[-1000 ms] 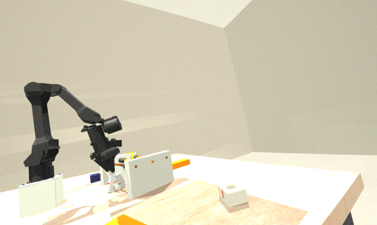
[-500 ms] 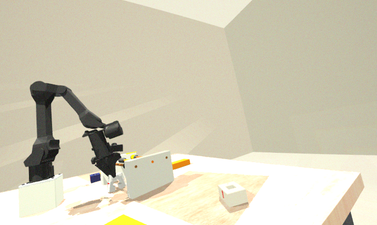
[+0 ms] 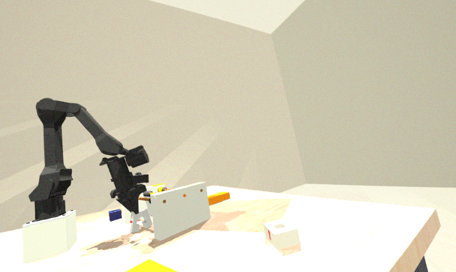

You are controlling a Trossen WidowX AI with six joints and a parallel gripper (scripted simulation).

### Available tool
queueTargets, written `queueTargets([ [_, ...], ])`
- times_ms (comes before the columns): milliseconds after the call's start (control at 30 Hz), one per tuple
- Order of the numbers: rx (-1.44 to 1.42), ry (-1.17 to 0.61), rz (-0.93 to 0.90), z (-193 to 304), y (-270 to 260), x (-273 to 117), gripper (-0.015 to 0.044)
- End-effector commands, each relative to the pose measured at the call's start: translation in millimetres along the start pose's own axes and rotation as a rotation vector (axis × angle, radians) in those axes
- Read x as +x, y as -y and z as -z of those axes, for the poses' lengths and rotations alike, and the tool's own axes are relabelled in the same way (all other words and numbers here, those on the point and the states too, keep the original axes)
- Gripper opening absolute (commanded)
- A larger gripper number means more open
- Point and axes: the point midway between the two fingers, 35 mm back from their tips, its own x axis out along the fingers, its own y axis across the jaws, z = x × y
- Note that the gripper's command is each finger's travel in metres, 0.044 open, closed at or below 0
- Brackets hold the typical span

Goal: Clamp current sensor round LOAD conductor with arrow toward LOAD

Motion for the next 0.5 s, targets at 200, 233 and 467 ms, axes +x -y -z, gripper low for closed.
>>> queueTargets([
  [200,0.003,-0.002,0.0,7,0,-4,0.0],
  [233,0.003,-0.002,0.001,11,0,-5,0.0],
  [467,0.004,-0.006,0.001,45,-2,-14,0.0],
])
